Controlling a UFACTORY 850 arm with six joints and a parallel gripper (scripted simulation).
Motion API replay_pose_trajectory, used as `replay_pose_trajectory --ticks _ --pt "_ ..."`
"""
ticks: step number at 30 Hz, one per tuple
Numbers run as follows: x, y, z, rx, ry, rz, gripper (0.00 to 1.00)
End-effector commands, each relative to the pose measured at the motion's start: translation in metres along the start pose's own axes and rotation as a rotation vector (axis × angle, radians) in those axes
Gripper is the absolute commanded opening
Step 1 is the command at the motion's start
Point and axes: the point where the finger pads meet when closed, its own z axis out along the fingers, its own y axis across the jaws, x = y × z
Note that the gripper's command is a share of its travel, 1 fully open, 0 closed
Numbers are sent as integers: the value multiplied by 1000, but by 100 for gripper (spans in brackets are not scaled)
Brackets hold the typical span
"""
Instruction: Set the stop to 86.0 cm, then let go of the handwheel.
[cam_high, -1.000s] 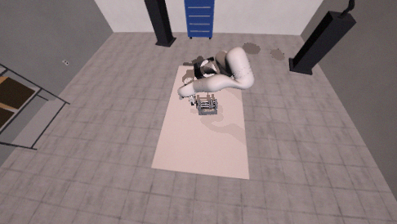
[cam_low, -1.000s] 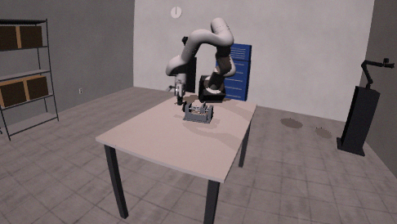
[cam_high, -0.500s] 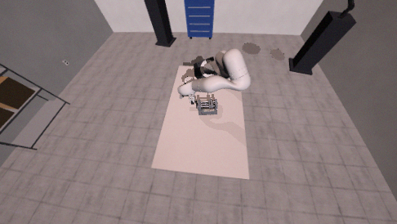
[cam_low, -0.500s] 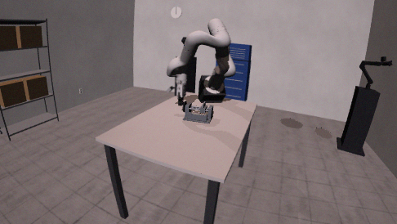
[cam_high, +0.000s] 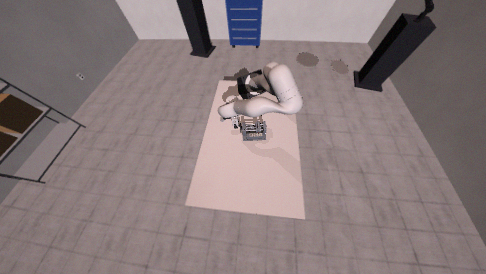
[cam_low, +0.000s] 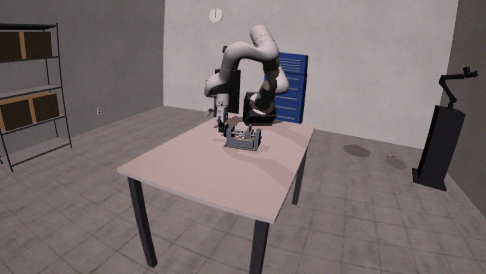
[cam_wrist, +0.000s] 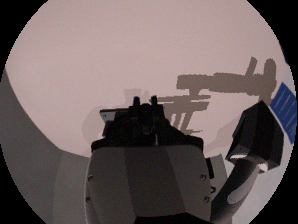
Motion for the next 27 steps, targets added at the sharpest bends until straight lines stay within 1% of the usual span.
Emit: replay_pose_trajectory --ticks 1,9,11,17,27 --pt "0 -4 10 2 1 0 6" --pt "0 -21 23 2 1 0 6" --pt "0 -21 23 2 1 0 6" --pt "0 -34 24 2 1 0 6" --pt "0 -49 17 2 1 0 6"
